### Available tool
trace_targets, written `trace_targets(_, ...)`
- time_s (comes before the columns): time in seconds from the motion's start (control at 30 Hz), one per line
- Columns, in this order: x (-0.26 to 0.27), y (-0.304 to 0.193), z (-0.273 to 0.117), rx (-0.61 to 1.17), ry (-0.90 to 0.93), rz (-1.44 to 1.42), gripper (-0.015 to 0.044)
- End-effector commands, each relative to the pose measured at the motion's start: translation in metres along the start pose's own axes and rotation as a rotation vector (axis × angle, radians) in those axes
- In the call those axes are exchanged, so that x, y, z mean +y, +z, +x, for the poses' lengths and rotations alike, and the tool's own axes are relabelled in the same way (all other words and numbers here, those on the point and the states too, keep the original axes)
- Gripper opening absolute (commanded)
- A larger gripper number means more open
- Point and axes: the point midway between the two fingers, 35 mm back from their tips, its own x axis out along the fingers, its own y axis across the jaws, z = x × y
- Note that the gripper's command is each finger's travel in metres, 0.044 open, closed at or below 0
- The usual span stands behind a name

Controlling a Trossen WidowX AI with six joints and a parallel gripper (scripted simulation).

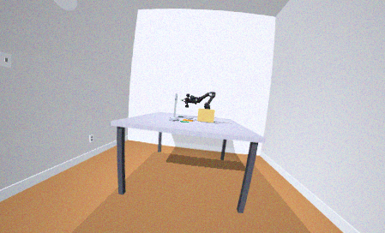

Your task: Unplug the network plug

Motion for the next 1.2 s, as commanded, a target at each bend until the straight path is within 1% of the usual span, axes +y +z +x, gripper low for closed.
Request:
trace_targets(0.0,-0.001,-0.002,-0.002,0.005,-0.001,-0.004,0.0000)
trace_targets(0.13,0.002,-0.001,-0.001,0.001,0.000,0.000,0.0000)
trace_targets(0.83,0.059,-0.021,-0.020,0.006,0.001,-0.001,0.0000)
trace_targets(0.93,0.057,-0.023,-0.019,0.011,-0.010,-0.001,0.0000)
trace_targets(1.17,0.034,-0.036,-0.007,0.063,-0.120,-0.010,0.0000)
